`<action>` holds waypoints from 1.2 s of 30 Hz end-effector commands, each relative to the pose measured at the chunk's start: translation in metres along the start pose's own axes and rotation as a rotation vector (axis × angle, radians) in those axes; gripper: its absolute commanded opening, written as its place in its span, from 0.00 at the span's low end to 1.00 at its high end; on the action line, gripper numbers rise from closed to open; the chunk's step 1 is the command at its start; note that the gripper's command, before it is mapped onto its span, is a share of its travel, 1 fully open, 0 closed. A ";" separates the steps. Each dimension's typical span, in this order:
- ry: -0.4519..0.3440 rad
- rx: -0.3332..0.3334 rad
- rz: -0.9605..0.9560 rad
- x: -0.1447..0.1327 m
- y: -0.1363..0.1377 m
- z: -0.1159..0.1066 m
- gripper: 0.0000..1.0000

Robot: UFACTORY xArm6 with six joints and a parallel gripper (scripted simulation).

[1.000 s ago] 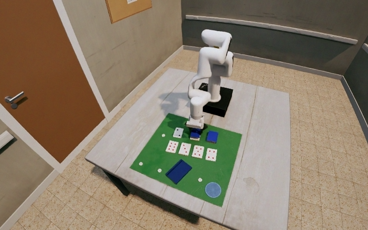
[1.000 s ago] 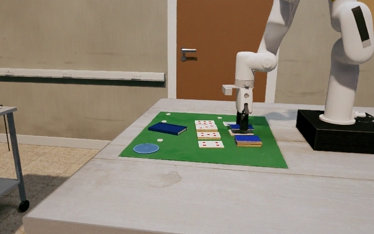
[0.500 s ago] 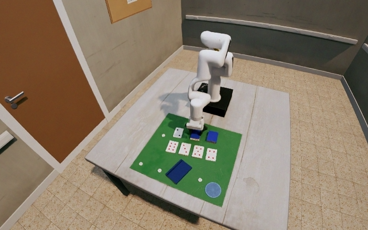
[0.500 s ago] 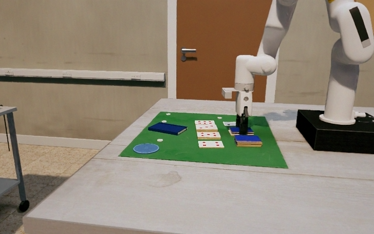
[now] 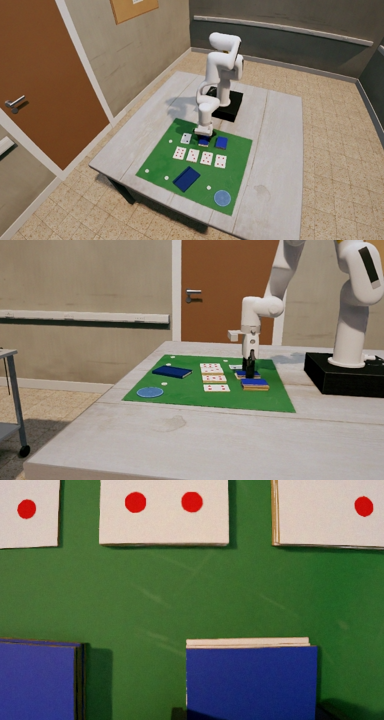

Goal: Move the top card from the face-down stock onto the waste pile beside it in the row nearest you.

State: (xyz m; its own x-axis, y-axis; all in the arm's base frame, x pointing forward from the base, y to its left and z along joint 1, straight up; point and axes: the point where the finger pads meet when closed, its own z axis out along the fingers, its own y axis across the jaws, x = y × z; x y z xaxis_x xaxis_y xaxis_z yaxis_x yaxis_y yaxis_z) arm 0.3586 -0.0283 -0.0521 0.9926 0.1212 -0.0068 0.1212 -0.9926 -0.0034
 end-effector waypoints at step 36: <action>0.003 -0.001 0.000 0.001 0.000 0.005 0.87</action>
State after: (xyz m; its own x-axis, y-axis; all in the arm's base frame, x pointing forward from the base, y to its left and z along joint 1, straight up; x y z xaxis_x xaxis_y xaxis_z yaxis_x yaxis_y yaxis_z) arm 0.3585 -0.0283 -0.0576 0.9926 0.1212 -0.0069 0.1212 -0.9926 -0.0034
